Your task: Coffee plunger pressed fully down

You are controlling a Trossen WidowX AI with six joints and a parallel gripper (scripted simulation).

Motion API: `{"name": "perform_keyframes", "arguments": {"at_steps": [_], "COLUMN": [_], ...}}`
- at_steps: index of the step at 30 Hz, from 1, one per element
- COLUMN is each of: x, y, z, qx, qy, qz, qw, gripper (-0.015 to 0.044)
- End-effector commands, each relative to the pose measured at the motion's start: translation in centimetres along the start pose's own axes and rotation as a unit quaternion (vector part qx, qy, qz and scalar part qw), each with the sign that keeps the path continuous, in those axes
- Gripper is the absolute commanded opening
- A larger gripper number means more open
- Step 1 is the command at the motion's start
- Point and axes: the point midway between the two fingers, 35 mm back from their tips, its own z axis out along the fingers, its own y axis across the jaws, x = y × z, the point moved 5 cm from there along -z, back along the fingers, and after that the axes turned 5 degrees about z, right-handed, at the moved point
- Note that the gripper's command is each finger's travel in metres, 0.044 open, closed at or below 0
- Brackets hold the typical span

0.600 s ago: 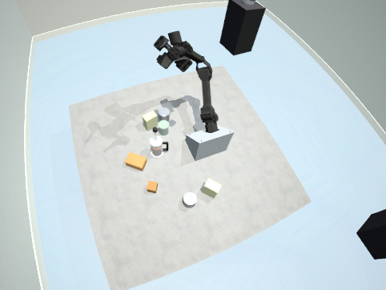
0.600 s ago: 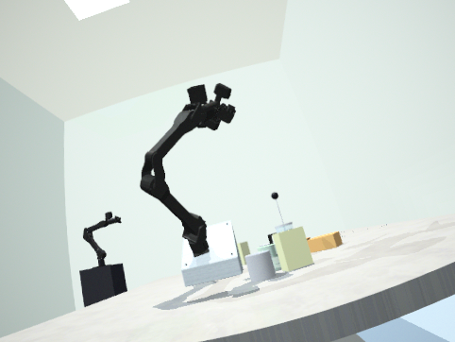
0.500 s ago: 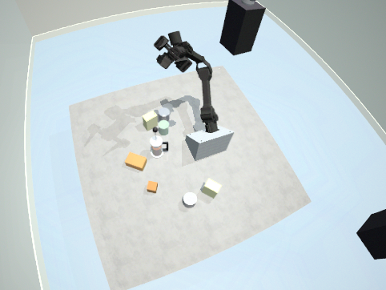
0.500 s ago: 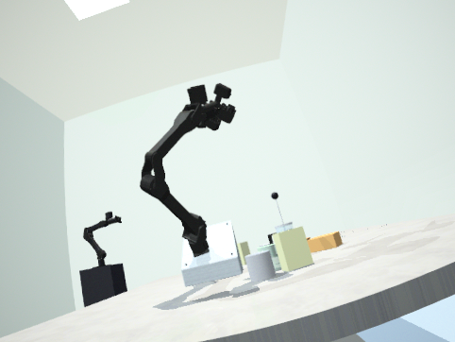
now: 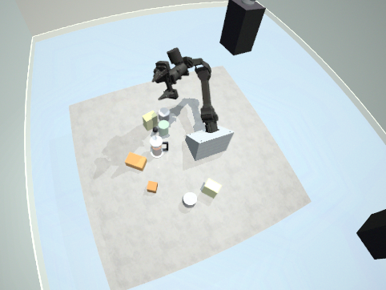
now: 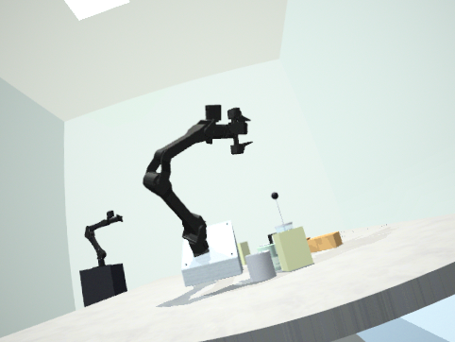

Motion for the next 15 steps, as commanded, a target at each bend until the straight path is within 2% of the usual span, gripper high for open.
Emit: {"name": "perform_keyframes", "arguments": {"at_steps": [1, 5, 8, 15], "x": [-1.0, -1.5, -2.0, -2.8], "y": [-6.3, -9.5, -11.8, -16.6], "z": [2.1, 2.3, 2.2, 0.9], "qx": [0.118, 0.192, 0.253, 0.389], "qy": [-0.114, -0.152, -0.171, -0.177], "qz": [-0.263, -0.395, -0.492, -0.679], "qw": [0.951, 0.885, 0.815, 0.597], "gripper": [0.0440, 0.0440, 0.0440, 0.0440]}}
